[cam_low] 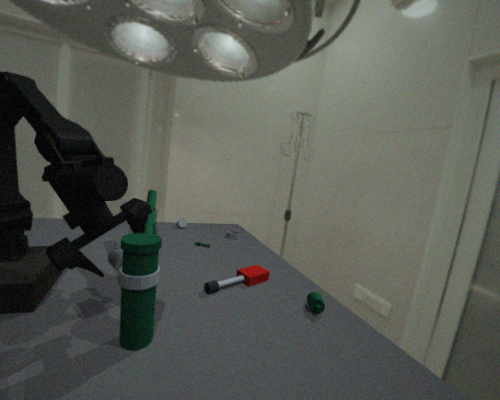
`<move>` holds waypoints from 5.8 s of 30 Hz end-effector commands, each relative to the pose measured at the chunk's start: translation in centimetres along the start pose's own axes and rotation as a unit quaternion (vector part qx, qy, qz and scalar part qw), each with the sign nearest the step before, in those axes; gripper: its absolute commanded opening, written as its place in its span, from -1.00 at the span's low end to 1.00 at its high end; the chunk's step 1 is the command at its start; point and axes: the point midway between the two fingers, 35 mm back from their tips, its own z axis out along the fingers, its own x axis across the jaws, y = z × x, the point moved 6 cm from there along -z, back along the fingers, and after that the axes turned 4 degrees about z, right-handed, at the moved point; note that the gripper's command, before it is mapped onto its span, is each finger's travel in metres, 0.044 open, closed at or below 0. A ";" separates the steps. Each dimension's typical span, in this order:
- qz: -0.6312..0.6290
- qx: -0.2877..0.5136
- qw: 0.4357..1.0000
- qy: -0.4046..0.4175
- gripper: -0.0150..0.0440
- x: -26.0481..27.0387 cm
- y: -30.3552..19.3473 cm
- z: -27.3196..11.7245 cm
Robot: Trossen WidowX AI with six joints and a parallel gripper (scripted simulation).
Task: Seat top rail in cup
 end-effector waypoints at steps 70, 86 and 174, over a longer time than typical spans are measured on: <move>0.153 0.083 0.985 -0.004 -0.49 -2.7 1.0 4.0; 0.204 0.112 0.973 -0.007 -0.49 -3.7 0.9 4.6; 0.812 0.084 0.573 -0.067 1.00 -15.1 16.0 -3.1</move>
